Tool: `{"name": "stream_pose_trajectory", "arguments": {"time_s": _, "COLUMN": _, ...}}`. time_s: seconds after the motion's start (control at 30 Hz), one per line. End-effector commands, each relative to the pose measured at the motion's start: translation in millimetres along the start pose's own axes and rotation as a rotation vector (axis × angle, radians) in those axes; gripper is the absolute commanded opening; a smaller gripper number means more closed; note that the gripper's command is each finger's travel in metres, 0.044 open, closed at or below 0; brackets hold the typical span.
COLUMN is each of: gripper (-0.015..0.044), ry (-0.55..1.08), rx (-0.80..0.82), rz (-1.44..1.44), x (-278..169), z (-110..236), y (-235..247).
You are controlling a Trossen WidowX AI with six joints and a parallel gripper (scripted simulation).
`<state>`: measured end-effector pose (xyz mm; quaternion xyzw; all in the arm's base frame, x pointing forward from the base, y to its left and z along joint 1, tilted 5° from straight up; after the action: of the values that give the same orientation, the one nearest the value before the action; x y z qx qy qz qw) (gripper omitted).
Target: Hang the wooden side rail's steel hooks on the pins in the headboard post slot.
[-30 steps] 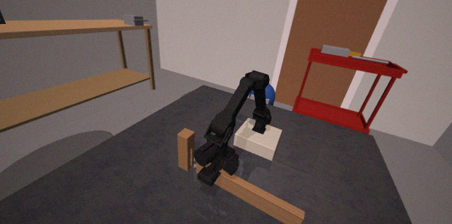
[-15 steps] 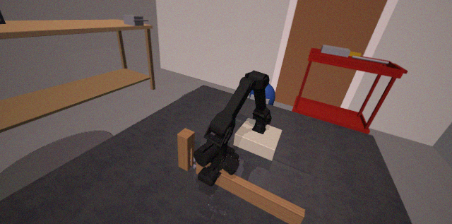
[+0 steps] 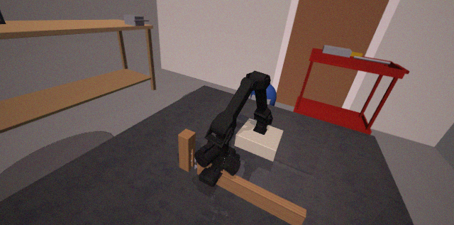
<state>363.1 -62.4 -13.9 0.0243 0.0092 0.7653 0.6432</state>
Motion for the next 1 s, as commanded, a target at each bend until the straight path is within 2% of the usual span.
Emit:
{"name": "stream_pose_trajectory", "arguments": {"time_s": 0.0, "gripper": 0.0, "ry": 0.002, "rx": -0.006, "rz": 0.008, "x": -0.3, "z": 3.5, "y": -1.5}}
{"name": "stream_pose_trajectory", "arguments": {"time_s": 0.97, "gripper": 0.0, "ry": 0.002, "rx": -0.006, "rz": 0.008, "x": -0.3, "z": 8.4, "y": -1.4}}
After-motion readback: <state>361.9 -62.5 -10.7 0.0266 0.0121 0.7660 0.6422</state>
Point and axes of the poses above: the point midway between the two fingers, 35 mm back from their tips, its own z axis back along the fingers, its own y axis across the jaws, x = y × z, the point moved 1 cm from there along z, back along the fingers, and after that the axes turned 10 degrees about z, right-handed, at the moved point
